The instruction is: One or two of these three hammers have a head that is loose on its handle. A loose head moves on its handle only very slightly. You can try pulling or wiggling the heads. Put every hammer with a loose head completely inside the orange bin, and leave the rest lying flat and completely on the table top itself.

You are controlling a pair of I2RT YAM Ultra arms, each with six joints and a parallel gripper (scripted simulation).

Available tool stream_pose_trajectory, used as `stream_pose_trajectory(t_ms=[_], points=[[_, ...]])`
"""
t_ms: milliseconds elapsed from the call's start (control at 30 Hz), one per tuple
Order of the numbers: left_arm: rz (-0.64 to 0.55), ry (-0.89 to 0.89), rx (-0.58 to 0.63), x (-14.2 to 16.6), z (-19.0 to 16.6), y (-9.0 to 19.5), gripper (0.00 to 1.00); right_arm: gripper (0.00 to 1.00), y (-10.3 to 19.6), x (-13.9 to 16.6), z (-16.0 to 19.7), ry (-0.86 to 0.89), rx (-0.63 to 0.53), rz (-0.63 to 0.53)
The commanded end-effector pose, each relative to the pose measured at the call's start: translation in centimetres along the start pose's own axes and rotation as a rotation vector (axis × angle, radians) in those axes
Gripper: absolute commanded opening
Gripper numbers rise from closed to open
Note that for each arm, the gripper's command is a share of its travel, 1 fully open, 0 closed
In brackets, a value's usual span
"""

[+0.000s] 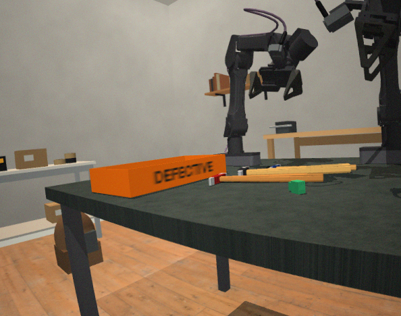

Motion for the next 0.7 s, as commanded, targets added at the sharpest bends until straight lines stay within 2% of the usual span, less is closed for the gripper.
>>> stream_pose_trajectory(t_ms=[0,567,667], points=[[0.001,-0.004,-0.01,-0.13,0.06,0.33,1.0,1.0,0.23,-0.33,0.02,-0.009,-0.006,-0.006],[0.001,-0.004,-0.01,-0.13,0.06,0.33,1.0,1.0,0.23,-0.33,0.02,-0.009,-0.006,-0.006],[0.024,0.015,-0.046,-0.04,0.68,0.24,0.66,1.0,0.23,-0.33,0.02,-0.009,-0.006,-0.006]])
Point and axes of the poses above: on each arm, the point where the finger pads meet when closed, its own y axis back along the fingers, its own z axis across the jaws, x = y × z, the point moved 2 cm from there along y, back along the fingers, and after that the axes turned 7 degrees about -y, right-handed, at the moved point
